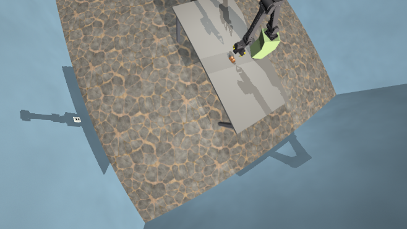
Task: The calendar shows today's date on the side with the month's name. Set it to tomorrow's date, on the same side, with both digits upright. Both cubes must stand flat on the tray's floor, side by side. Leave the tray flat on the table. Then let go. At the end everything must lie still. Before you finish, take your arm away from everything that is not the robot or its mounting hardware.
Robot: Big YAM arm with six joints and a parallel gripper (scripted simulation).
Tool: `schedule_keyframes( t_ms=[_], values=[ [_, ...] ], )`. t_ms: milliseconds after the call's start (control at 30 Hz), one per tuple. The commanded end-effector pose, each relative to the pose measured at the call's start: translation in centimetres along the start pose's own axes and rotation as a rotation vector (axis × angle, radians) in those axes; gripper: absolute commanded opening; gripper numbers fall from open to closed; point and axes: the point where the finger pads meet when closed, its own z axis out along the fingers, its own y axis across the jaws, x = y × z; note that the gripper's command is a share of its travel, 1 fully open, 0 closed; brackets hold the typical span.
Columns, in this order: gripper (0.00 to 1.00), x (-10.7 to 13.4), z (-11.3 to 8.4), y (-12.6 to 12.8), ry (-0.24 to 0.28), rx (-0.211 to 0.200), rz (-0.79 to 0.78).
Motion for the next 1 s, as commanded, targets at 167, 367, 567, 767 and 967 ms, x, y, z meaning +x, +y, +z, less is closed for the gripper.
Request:
schedule_keyframes(
  t_ms=[167, 367, 567, 767, 967],
  values=[
    [1.00, -1.4, -0.7, -0.8, -0.046, 0.014, -0.006],
    [1.00, -0.7, 0.2, -0.5, -0.022, 0.007, -0.047],
    [1.00, -0.6, 1.2, -0.6, -0.017, 0.007, -0.300],
    [1.00, -0.6, 1.8, -0.5, -0.015, 0.008, -0.457],
    [1.00, -0.6, 2.7, -0.6, -0.013, 0.010, -0.693]
  ],
)
